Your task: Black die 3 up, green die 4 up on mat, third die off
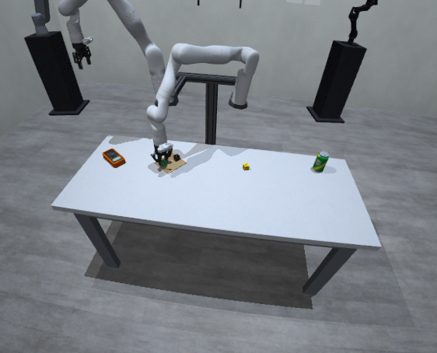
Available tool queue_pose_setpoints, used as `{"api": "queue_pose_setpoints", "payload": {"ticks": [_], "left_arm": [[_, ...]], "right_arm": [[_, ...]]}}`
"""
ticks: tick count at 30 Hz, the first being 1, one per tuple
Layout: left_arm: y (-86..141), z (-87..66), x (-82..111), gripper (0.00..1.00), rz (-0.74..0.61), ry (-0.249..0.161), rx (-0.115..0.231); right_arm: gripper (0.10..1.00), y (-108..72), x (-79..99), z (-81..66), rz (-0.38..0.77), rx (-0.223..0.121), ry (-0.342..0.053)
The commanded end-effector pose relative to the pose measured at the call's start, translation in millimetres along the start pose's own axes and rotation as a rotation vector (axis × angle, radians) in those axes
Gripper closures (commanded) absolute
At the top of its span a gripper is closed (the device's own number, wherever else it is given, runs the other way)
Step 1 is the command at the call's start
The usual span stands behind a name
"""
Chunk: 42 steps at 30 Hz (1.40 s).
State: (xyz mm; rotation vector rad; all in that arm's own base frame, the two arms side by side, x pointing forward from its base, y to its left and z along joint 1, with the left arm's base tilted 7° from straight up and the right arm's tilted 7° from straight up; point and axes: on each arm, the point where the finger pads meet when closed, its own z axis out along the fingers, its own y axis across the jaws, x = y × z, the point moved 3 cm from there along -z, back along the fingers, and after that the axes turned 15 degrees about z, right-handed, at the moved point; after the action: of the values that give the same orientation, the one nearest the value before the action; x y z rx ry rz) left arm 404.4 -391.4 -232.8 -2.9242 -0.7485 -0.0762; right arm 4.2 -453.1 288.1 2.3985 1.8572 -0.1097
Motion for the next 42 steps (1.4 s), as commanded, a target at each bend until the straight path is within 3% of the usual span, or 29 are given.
{"api": "queue_pose_setpoints", "payload": {"ticks": [1,42], "left_arm": [[1.1,-1.0,0.2,0.665,0.0,0.001,-0.002],[1.1,2.5,0.2,0.665,0.0,0.0,-0.002]], "right_arm": [[0.099,0.0,-0.3,-0.7,0.0,-0.001,-0.002],[0.099,0.0,-0.3,-0.7,0.0,-0.001,-0.002]]}}
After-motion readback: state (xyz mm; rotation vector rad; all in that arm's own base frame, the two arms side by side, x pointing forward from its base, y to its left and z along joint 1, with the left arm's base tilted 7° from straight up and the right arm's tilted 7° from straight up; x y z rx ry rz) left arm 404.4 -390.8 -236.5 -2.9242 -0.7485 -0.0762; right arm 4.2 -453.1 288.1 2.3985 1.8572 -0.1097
